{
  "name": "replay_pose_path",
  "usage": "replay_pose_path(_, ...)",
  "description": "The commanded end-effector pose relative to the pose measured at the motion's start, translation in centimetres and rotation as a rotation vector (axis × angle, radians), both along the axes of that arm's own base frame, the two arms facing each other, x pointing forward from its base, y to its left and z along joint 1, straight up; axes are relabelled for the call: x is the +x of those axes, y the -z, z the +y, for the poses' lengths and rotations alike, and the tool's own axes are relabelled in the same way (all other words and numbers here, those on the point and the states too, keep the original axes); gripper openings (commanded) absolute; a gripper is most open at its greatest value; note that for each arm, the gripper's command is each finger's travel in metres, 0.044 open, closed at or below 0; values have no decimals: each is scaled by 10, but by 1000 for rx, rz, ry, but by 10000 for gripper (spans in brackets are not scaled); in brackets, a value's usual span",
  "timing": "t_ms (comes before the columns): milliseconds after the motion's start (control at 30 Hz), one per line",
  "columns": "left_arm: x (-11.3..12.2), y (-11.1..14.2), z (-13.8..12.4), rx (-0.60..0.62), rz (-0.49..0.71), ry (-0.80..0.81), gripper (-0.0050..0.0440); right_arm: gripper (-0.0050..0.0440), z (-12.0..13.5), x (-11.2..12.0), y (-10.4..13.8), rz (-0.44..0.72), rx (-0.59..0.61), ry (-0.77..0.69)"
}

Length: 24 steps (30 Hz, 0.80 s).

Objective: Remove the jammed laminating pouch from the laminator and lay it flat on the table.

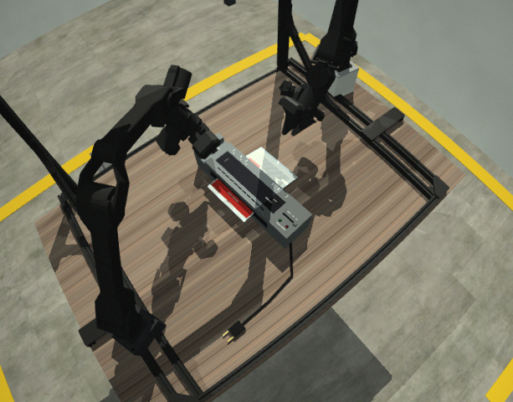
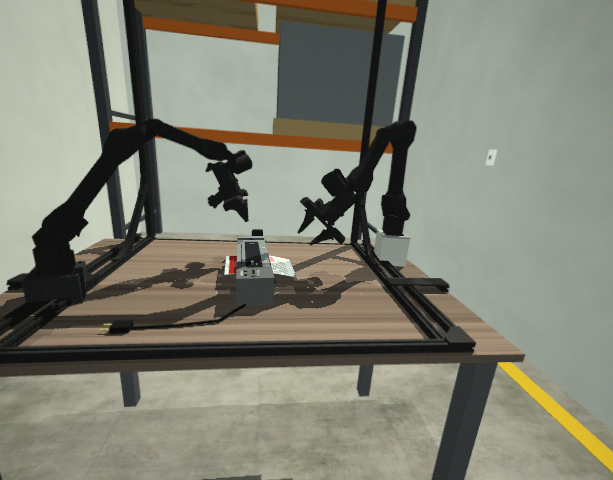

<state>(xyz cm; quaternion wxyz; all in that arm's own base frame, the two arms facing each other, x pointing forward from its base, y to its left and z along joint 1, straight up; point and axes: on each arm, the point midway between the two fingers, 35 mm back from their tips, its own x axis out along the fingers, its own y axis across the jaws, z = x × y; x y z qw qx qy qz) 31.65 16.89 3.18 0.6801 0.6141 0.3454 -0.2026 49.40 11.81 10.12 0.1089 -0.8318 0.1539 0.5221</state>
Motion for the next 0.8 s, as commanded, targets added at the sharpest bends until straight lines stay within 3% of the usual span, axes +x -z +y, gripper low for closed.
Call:
replay_pose_path(0,3,-6,2,10,-15,0,265,-50,2,4,-7,-15,-6,-20)
replay_pose_path(133,3,-6,2,10,-15,0,265,-50,3,5,22,-16,-6,-20)
replay_pose_path(767,3,-6,2,10,-15,0,265,-50,3,5,22,-17,-5,-20)
